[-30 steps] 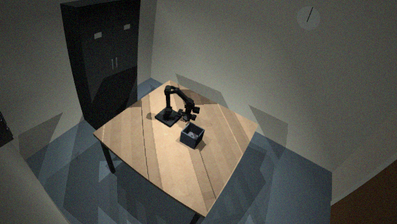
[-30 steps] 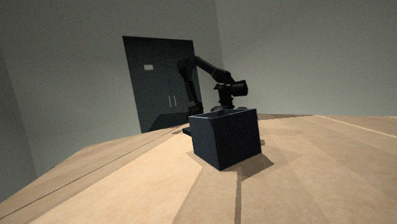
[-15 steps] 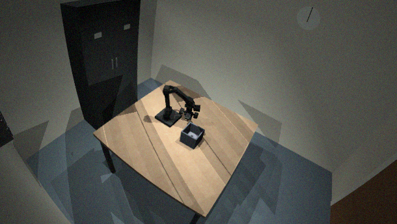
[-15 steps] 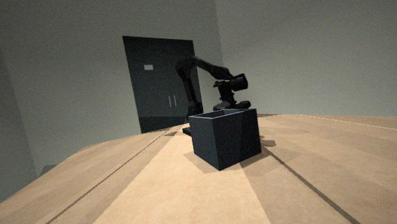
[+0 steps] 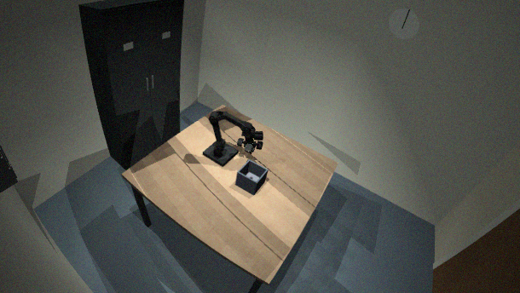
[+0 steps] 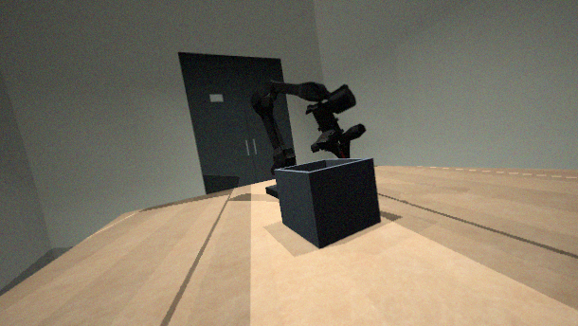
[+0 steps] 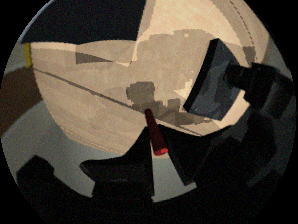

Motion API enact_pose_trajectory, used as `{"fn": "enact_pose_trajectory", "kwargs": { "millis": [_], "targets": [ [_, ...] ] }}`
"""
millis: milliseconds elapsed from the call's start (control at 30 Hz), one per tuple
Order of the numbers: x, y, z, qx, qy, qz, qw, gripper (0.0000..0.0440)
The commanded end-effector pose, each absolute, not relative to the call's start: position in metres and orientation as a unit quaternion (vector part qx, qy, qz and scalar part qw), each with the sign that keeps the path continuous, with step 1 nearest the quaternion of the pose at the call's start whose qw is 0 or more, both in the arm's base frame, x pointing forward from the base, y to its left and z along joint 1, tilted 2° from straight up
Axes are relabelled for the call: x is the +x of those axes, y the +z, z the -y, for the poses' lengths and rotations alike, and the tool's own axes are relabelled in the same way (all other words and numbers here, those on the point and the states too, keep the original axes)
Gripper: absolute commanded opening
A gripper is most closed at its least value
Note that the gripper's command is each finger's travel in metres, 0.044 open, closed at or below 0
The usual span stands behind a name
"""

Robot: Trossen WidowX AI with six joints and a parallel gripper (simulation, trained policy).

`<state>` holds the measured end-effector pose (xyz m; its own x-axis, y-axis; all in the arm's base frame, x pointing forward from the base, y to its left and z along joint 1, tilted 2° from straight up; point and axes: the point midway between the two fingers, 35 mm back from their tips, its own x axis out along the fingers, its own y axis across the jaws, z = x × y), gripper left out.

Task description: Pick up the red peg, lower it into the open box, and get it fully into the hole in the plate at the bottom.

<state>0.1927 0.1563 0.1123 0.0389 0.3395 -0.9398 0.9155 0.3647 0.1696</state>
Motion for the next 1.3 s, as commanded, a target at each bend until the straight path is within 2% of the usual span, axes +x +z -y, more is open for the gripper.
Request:
{"fn": "enact_pose_trajectory", "kwargs": {
  "millis": [0,667,1267],
  "targets": [
    [0.198,0.127,-0.155,0.498,-0.258,-0.63,0.537,0.0],
    [0.24,0.206,-0.098,0.523,-0.246,-0.537,0.615,0.0],
    [0.272,0.214,-0.031,0.521,-0.322,-0.497,0.614,0.0]
  ]
}}
